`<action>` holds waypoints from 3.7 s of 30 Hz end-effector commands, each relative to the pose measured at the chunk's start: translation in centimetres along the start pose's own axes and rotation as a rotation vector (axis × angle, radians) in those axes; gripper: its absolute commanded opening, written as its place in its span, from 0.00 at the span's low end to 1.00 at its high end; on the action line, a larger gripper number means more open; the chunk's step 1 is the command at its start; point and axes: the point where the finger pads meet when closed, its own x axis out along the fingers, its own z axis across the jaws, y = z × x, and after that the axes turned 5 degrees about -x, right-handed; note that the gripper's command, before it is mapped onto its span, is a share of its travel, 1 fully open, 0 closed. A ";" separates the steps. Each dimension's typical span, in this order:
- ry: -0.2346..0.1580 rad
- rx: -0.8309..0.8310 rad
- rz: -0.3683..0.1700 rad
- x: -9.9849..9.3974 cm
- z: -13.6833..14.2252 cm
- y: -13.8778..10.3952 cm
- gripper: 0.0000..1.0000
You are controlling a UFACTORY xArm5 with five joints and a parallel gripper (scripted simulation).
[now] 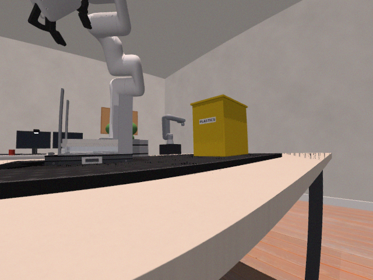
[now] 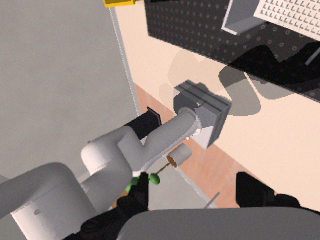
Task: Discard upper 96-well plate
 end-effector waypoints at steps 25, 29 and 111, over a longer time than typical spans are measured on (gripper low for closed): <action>-0.470 0.188 0.064 1.0 -3.9 10.2 1.00; -0.517 0.201 0.081 1.4 -4.4 11.4 1.00; -0.632 1.003 1.029 3.6 -2.5 17.9 1.00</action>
